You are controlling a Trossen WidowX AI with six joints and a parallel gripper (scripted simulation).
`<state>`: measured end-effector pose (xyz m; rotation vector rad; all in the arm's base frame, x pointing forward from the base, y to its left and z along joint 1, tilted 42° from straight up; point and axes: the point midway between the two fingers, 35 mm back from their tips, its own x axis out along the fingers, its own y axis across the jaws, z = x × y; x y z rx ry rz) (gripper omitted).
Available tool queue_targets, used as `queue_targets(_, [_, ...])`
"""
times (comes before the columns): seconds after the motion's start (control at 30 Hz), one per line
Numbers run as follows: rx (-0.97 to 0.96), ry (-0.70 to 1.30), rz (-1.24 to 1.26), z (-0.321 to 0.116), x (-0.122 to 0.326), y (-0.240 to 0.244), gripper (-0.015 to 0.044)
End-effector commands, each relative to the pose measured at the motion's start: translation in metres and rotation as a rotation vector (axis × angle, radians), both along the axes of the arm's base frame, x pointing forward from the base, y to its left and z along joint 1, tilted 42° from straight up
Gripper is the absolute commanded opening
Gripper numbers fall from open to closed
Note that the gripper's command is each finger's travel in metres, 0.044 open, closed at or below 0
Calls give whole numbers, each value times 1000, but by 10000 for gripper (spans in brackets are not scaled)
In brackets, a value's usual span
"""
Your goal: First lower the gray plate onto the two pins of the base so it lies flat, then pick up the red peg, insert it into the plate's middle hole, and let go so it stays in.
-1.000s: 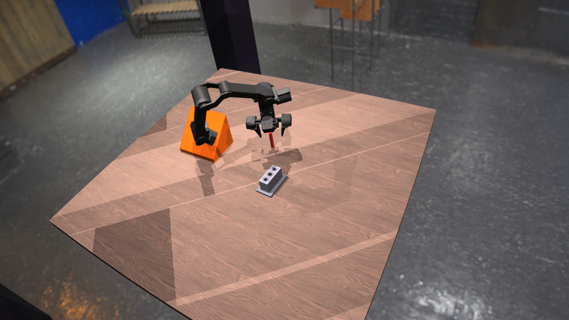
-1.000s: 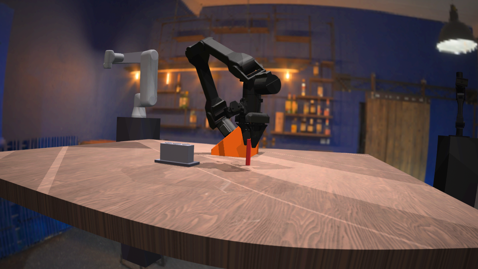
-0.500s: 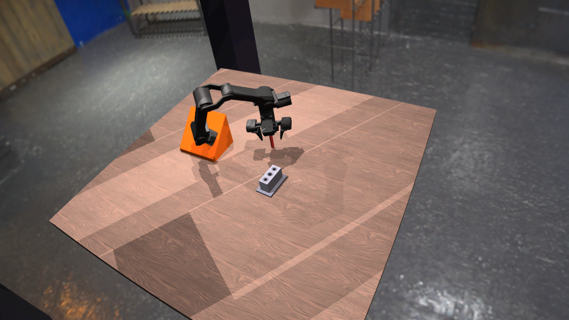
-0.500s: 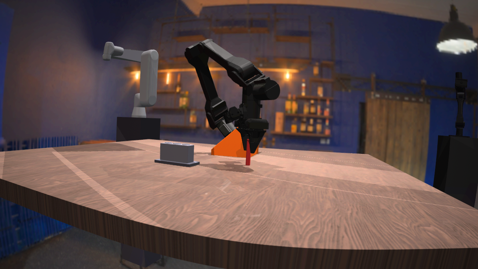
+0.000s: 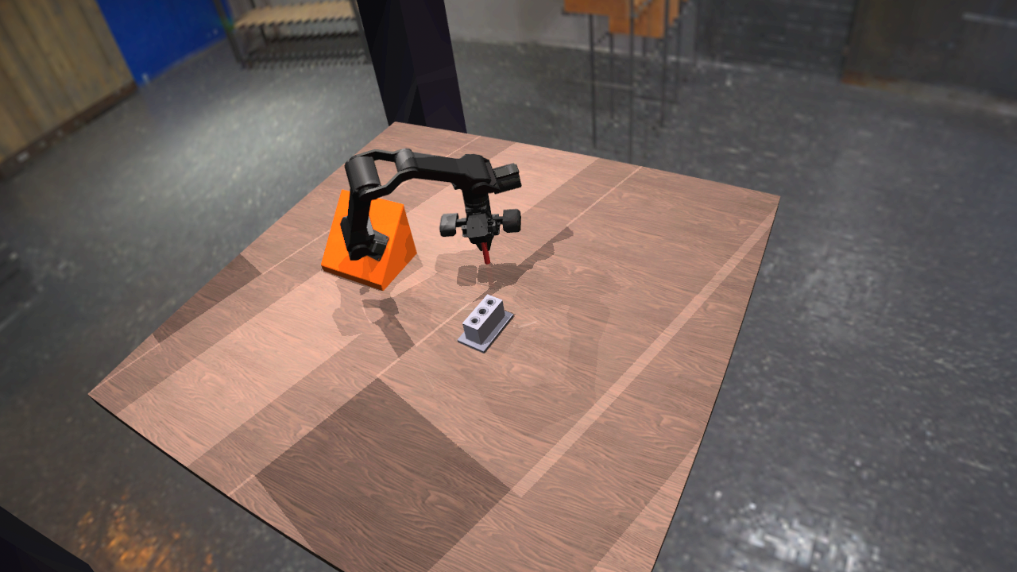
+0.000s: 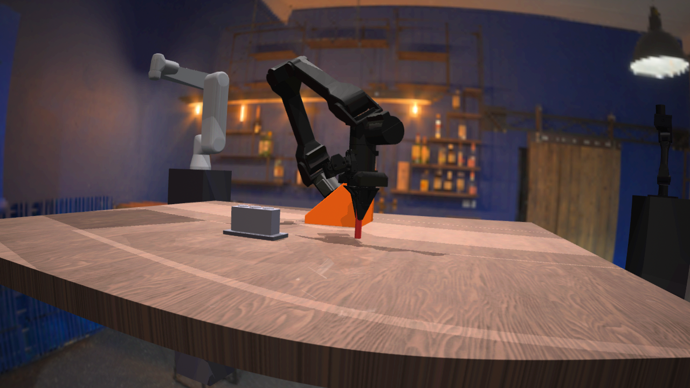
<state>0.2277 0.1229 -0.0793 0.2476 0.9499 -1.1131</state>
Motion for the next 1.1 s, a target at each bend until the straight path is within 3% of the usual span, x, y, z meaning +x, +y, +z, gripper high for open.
queue_targets(0.0, [-2,1,5,0,0,0,0])
queue_targets(1.07, [2,3,5,57,-3,54,0])
